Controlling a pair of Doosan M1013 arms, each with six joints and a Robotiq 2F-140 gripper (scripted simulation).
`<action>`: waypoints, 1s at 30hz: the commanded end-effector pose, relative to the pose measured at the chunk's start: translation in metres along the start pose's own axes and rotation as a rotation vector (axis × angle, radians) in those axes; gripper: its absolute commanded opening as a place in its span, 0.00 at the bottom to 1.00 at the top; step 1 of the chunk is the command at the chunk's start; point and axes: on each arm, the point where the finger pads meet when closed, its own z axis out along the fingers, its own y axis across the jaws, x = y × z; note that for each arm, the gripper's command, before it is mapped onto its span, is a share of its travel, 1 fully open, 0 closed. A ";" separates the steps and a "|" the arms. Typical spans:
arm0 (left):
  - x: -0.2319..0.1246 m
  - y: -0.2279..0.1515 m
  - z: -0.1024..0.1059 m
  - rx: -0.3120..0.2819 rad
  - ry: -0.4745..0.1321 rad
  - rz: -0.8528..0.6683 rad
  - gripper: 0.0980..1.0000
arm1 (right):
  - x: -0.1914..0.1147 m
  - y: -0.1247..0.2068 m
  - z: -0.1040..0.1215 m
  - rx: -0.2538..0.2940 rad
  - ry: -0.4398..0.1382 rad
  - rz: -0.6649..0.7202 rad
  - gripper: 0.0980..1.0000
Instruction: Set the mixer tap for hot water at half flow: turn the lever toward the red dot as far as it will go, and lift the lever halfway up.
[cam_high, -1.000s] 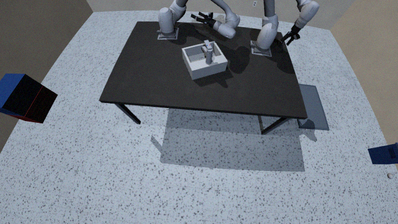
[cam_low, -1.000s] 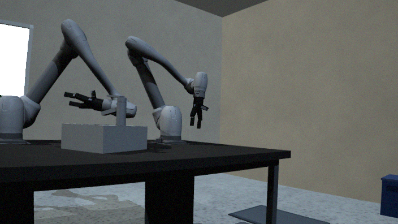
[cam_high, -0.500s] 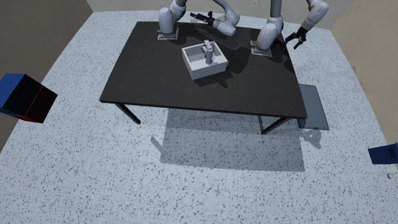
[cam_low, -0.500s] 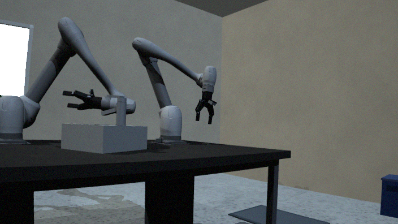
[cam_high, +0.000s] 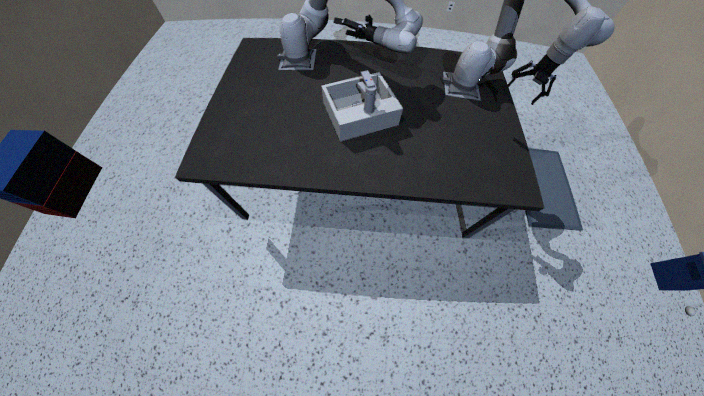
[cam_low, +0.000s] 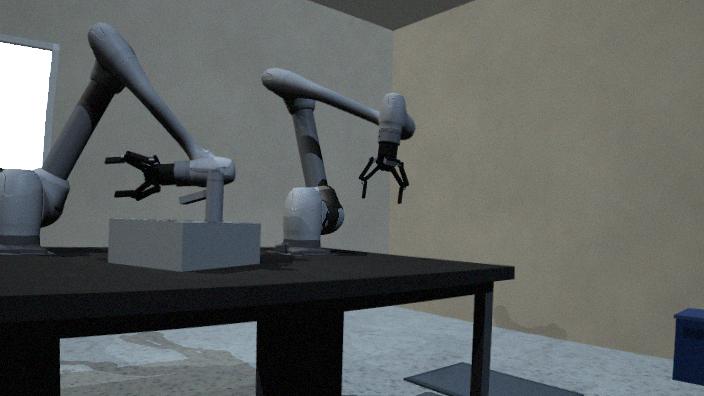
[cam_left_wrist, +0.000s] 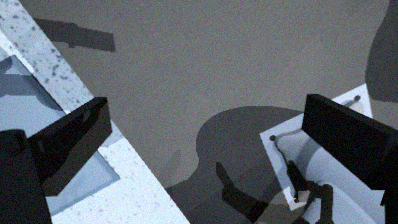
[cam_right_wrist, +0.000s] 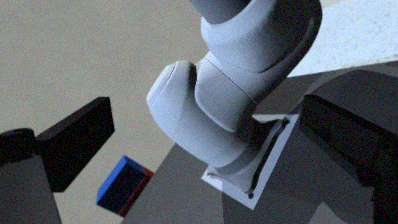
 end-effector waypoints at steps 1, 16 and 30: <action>0.064 0.002 -0.018 0.008 -0.023 0.212 1.00 | -0.003 0.001 0.005 -0.051 -0.044 0.143 1.00; 0.253 0.099 -0.055 0.027 -0.065 0.869 1.00 | -0.016 0.006 0.017 -0.294 -0.138 0.675 1.00; 0.377 0.271 -0.070 0.037 -0.094 1.434 1.00 | -0.027 0.010 0.017 -0.566 -0.113 1.134 1.00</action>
